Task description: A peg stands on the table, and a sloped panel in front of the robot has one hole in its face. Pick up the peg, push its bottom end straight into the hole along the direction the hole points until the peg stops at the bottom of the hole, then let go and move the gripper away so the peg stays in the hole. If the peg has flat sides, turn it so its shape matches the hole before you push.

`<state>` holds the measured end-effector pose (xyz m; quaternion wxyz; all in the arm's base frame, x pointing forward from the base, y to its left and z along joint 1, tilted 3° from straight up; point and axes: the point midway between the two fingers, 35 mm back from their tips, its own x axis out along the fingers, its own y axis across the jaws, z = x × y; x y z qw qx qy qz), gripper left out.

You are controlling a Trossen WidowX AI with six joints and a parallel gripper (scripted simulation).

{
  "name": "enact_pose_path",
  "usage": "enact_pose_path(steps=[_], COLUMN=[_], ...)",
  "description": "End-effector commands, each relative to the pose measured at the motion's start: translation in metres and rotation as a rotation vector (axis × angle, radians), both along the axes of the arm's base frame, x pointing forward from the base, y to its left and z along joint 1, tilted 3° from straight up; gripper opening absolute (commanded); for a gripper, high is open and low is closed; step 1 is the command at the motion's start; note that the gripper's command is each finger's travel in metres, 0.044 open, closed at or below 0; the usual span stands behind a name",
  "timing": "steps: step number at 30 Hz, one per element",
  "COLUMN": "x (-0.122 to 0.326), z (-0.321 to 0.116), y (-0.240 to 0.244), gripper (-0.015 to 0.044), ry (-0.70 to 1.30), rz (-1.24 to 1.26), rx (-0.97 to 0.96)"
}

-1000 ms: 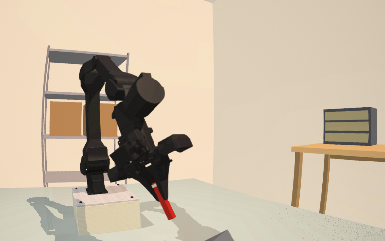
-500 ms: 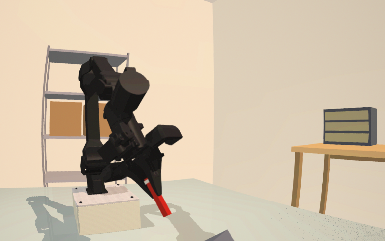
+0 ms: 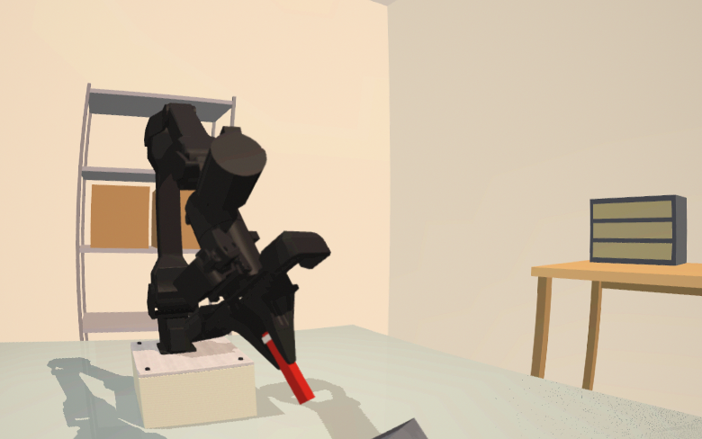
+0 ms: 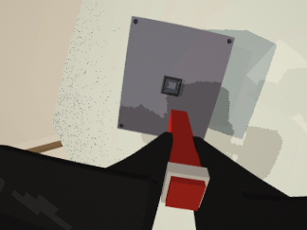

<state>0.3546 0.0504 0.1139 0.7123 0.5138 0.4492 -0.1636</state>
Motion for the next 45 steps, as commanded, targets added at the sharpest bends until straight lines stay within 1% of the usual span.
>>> enact_pose_path(steps=[1, 19, 45], x=[0.005, 0.023, 0.039], z=[-0.005, -0.024, -0.045], y=[0.0, 0.001, 0.006], gripper=[0.0, 0.0, 0.0], ry=[-0.005, -0.033, -0.036], rz=[-0.006, -0.023, -0.044], rx=[0.008, 0.021, 0.036])
